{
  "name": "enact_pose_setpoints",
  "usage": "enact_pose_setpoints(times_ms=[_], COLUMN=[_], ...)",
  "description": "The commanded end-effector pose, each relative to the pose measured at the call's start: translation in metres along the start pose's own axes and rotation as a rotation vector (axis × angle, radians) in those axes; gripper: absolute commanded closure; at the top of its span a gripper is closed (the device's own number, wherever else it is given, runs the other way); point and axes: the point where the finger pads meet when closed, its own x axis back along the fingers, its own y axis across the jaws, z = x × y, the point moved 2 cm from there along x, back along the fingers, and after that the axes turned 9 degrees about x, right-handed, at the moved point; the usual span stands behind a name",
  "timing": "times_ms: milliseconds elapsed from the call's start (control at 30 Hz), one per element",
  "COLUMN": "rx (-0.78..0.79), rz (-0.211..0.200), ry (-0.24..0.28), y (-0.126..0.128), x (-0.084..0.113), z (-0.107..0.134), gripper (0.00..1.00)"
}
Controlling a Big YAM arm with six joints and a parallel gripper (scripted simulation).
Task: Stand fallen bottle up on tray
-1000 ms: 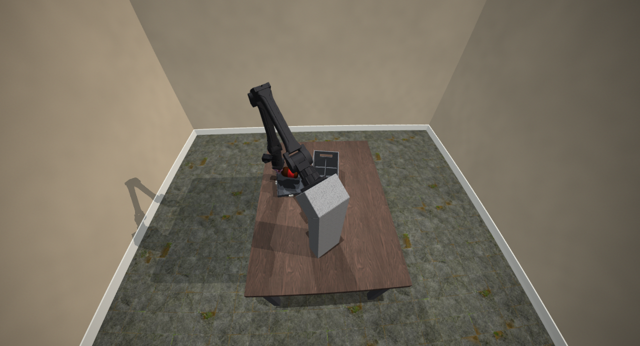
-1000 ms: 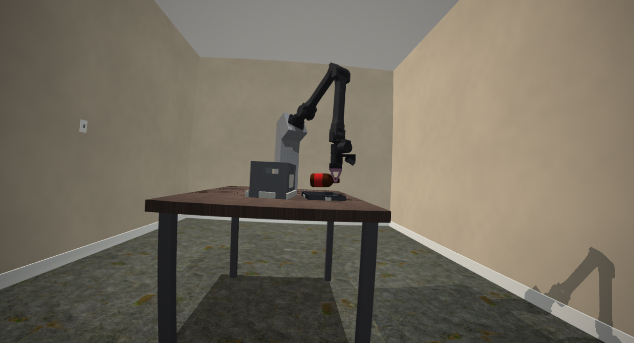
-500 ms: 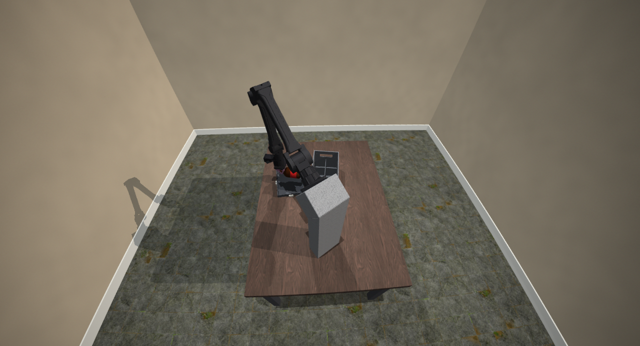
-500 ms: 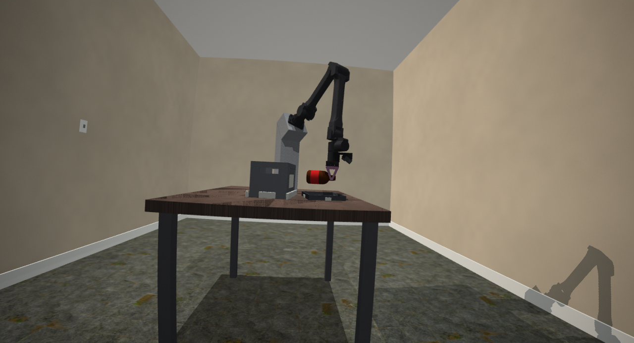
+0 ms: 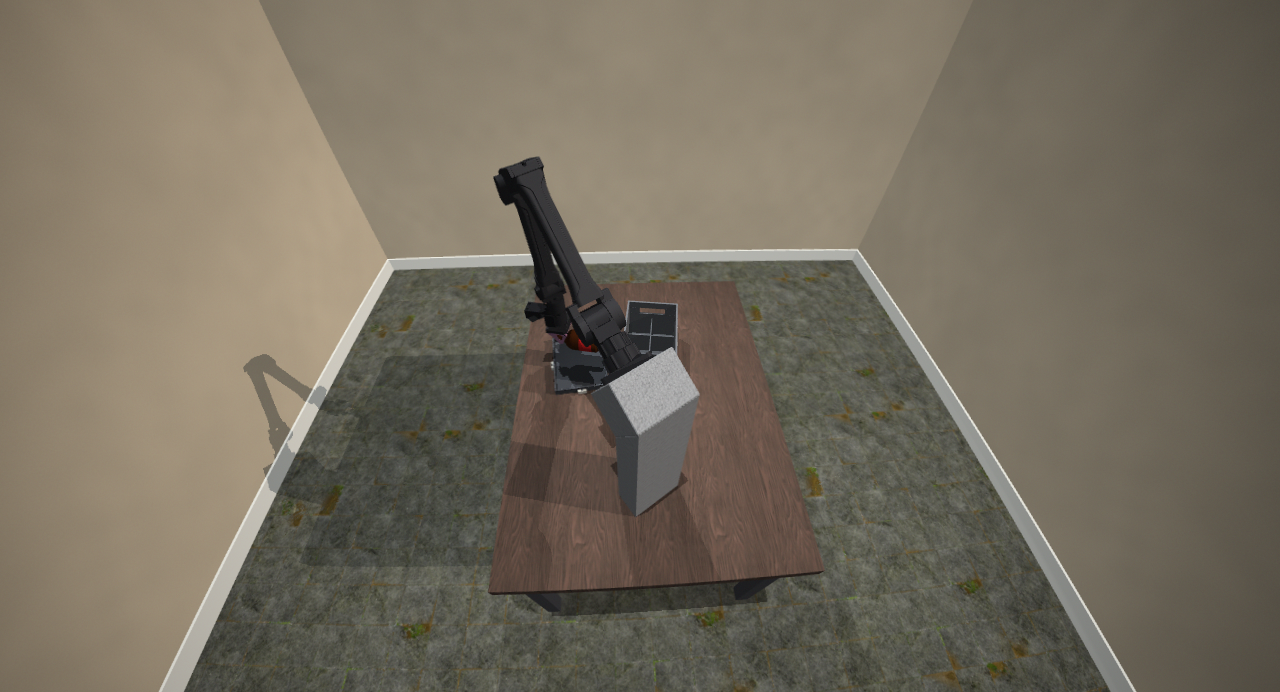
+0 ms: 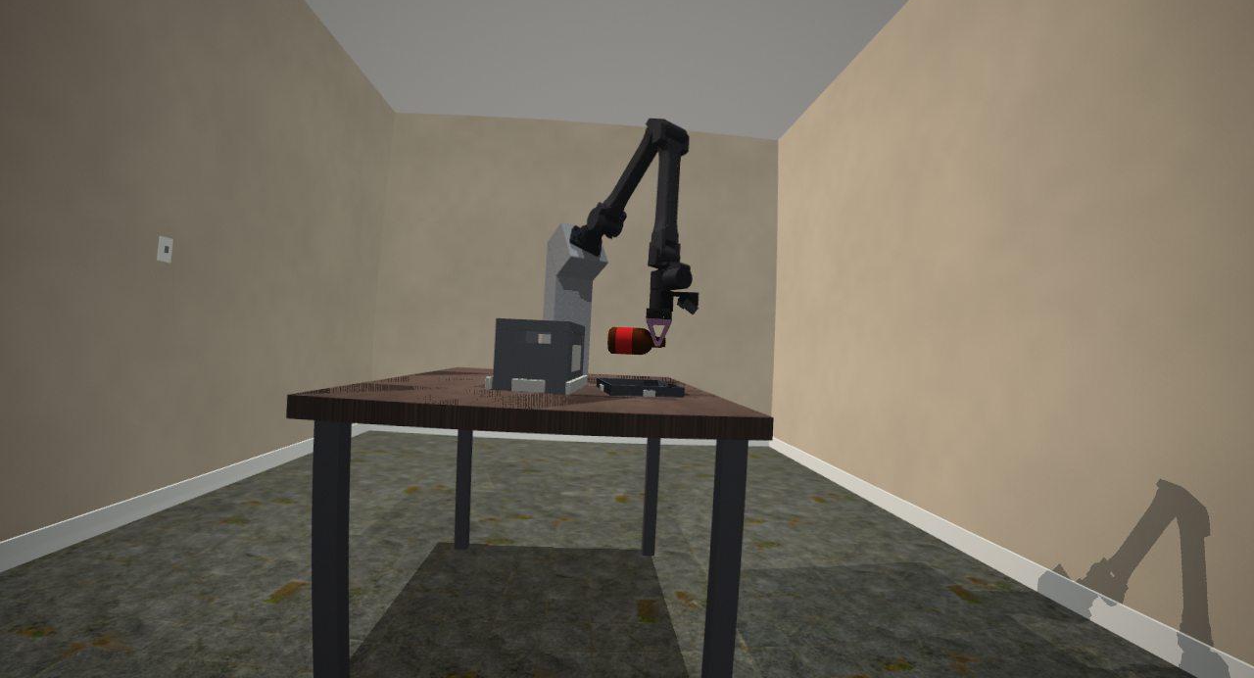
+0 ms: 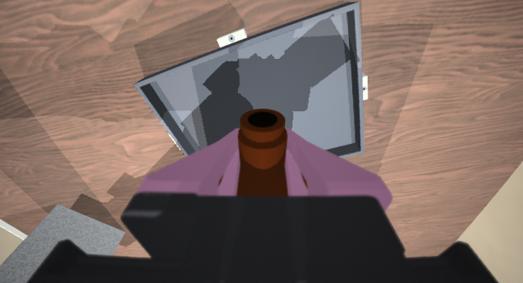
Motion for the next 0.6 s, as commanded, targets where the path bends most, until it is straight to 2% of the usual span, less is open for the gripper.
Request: enact_pose_setpoints(times_ms=[0,567], rx=[0.009,0.010], rz=[0.016,0.016], ry=[0.002,0.002], y=[-0.007,-0.006], x=[0.014,0.039], z=[0.002,0.002], gripper=[1.00,1.00])
